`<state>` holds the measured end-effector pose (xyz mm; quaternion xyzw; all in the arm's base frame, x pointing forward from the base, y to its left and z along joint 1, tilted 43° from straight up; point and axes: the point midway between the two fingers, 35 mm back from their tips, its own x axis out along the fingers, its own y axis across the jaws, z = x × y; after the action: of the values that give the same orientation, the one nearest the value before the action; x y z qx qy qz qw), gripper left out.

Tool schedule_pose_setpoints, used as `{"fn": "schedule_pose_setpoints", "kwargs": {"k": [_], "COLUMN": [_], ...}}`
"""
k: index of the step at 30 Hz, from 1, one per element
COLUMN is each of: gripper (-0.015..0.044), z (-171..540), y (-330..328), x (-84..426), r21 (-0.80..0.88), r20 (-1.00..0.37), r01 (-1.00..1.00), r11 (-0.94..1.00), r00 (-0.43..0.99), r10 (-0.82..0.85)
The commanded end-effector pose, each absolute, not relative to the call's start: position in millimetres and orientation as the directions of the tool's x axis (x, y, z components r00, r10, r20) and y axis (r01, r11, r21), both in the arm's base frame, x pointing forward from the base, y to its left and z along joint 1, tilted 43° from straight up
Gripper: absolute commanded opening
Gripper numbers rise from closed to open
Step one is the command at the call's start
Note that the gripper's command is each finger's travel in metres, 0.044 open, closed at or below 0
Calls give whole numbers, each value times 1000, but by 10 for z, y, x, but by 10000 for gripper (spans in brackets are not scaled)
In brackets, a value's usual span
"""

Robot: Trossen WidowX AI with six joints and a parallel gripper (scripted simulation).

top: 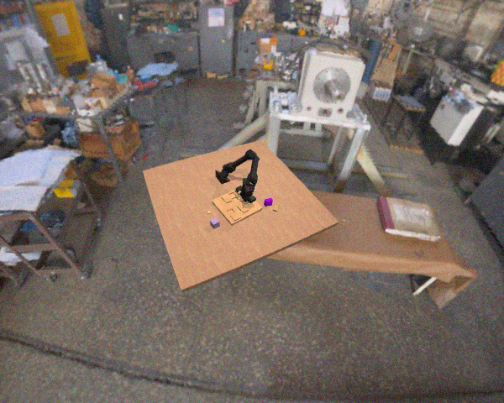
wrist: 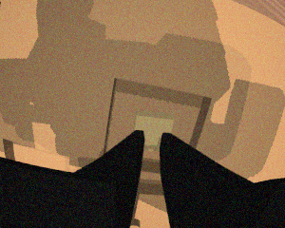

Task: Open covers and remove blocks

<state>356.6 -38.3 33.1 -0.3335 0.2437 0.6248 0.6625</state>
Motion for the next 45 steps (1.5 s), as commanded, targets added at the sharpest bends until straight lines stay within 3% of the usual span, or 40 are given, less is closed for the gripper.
{"fn": "schedule_pose_setpoints", "kwargs": {"k": [1,11,45], "gripper": [131,144,144], "z": [424,723,474], "y": [-479,-751,-517], "x": [3567,3520,3568], "r21": [-138,-126,-127], "r20": [-742,-743,-742], "r01": [-990,-992,-992], "r11": [-1,14,15], "r00": [103,104,104], "r10": [662,661,662]}}
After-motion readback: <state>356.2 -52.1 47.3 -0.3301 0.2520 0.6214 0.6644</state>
